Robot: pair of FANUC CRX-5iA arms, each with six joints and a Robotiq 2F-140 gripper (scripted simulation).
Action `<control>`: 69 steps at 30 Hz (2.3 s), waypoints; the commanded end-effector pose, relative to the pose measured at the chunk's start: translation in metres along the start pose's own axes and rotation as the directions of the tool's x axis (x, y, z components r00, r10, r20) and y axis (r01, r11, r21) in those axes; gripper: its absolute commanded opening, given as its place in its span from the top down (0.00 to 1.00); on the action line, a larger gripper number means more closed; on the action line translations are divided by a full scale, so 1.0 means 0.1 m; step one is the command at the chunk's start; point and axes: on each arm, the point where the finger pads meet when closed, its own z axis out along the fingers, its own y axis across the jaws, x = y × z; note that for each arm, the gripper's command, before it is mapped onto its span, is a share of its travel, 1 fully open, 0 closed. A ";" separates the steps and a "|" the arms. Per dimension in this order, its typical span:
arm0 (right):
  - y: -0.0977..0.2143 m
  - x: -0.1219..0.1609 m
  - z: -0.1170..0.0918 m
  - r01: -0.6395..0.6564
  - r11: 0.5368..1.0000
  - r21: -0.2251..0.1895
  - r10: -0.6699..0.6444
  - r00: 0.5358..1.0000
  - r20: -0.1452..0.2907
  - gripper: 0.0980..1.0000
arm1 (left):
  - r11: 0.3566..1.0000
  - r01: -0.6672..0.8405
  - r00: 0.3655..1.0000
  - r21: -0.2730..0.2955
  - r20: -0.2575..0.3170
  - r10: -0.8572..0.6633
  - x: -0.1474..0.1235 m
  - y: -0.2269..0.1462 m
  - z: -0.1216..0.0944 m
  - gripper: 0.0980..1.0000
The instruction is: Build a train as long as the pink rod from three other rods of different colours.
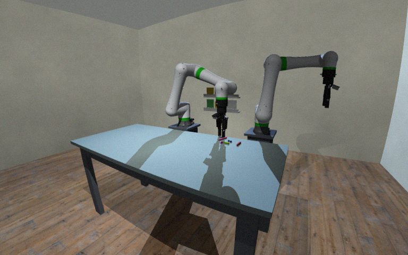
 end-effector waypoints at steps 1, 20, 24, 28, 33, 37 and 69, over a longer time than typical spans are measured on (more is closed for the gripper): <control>-0.01 0.00 -0.01 0.000 1.000 0.002 0.000 1.000 0.000 0.72 | 1.000 0.000 1.000 0.000 -0.002 0.000 0.00 0.00 -0.01 0.00; -0.01 0.00 -0.63 0.000 1.000 0.002 0.000 1.000 0.000 0.72 | 1.000 0.000 1.000 0.000 -0.002 0.000 0.00 0.00 -0.01 0.00; -0.01 0.00 -0.80 0.000 1.000 0.002 0.000 1.000 0.000 0.72 | 1.000 0.000 1.000 0.000 -0.002 0.000 0.00 0.00 -0.01 0.00; -0.01 0.00 -0.88 0.000 1.000 0.002 0.000 1.000 0.000 0.72 | 1.000 0.000 1.000 0.000 -0.002 0.000 0.00 0.00 -0.01 0.00; 0.00 0.00 -0.91 0.000 1.000 0.002 0.000 1.000 0.000 0.72 | 1.000 0.000 1.000 0.000 -0.002 0.000 0.00 0.00 -0.01 0.00; 0.00 0.00 -0.91 0.000 1.000 0.002 0.000 1.000 0.000 0.00 | 1.000 0.000 1.000 0.000 -0.002 0.000 0.00 0.00 -0.01 0.00; -0.04 0.07 -0.74 0.174 0.985 0.002 -0.174 0.985 0.000 0.00 | 1.000 0.000 1.000 0.000 -0.002 0.000 0.00 0.00 -0.01 0.00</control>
